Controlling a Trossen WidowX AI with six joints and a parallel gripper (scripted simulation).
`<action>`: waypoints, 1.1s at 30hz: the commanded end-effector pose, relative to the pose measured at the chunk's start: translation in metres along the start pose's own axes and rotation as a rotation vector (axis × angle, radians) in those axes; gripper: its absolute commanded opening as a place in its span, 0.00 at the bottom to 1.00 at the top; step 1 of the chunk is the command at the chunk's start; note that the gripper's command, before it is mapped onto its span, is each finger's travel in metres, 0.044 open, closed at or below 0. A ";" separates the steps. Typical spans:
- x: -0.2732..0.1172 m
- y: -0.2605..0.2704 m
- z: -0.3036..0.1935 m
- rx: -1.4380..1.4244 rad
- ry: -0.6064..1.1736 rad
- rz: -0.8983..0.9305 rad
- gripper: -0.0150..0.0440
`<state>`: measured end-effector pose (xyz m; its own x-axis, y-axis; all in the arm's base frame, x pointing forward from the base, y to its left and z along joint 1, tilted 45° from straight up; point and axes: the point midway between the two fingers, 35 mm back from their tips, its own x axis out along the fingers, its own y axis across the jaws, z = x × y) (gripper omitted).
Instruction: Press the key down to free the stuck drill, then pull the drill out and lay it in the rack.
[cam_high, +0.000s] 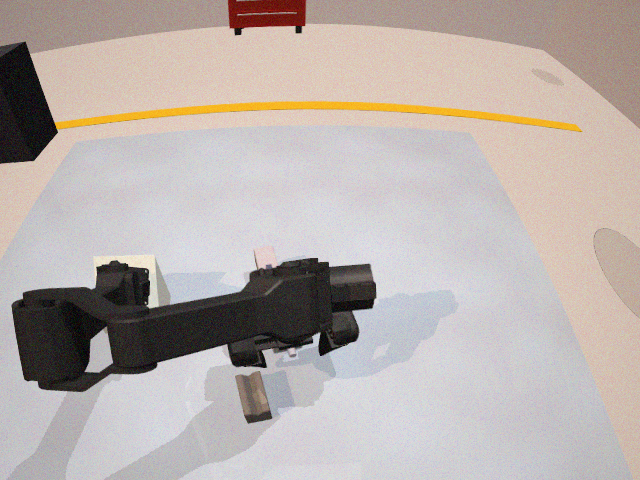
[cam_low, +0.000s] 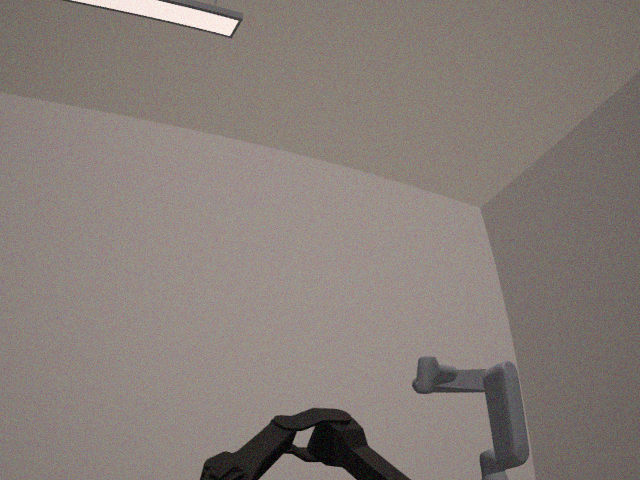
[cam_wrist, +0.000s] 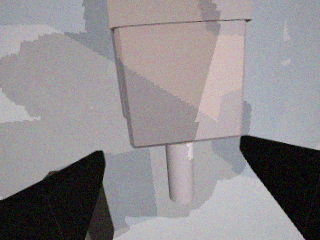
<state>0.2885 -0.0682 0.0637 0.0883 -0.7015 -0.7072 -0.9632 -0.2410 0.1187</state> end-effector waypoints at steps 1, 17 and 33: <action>0.004 0.001 0.001 -0.006 0.004 0.003 1.00; 0.001 0.000 0.000 0.000 0.000 0.001 0.29; 0.002 0.001 -0.008 -0.006 0.004 0.003 0.25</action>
<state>0.2876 -0.0729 0.0649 0.0828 -0.7019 -0.7075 -0.9619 -0.2420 0.1275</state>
